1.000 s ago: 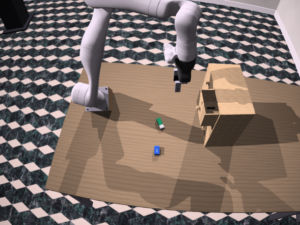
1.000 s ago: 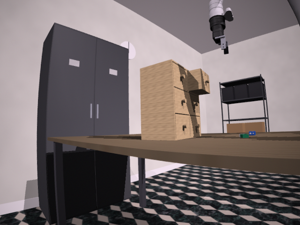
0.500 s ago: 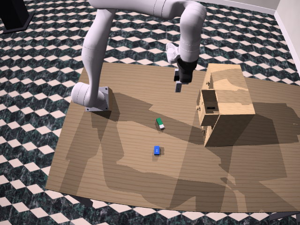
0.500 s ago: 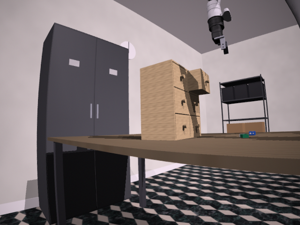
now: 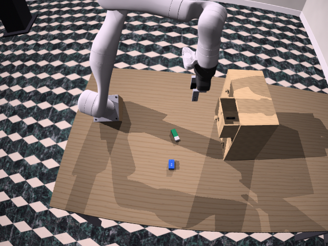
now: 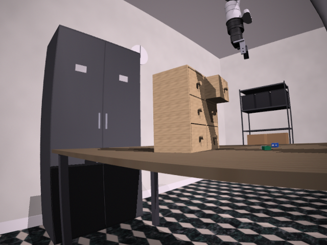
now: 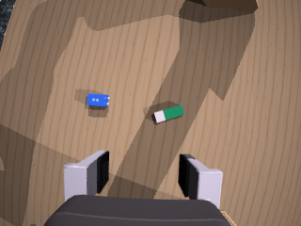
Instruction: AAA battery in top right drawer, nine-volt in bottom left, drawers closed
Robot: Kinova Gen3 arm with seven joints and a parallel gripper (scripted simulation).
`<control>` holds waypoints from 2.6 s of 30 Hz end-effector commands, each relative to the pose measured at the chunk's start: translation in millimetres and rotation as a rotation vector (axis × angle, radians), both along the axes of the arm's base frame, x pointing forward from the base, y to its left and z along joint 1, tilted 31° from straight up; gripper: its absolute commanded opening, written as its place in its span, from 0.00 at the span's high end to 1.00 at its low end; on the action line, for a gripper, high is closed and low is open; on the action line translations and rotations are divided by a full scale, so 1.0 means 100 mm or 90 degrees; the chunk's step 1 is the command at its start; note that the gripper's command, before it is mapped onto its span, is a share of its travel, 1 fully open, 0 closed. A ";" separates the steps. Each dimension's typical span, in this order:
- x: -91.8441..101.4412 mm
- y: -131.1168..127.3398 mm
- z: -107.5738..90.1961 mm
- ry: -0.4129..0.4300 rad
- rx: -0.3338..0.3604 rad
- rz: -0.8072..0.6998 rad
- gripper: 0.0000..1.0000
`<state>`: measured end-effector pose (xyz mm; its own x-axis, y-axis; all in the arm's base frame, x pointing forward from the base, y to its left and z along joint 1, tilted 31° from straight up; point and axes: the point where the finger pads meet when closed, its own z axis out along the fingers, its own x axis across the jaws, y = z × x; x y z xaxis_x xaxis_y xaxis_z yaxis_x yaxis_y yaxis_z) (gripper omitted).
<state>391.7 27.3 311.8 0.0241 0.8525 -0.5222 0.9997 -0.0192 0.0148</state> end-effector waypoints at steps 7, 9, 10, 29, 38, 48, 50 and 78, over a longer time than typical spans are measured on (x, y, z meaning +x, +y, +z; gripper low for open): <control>0.00 0.00 0.00 -0.001 0.000 0.000 0.00; 0.00 0.00 0.00 -0.001 0.000 0.000 0.00; 0.00 0.00 0.00 -0.001 0.000 0.000 0.00; -0.61 0.06 0.39 -0.003 -0.004 0.001 0.00; -0.95 0.07 0.54 -0.001 0.001 0.000 0.00; -0.94 0.06 0.54 -0.004 0.000 0.002 0.00; -0.94 0.06 0.54 -0.005 0.000 0.003 0.00; -0.85 -0.01 0.43 -0.066 -0.001 0.040 0.00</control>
<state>307.6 25.2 356.1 0.0290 0.8528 -0.5215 0.9930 0.0354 0.1130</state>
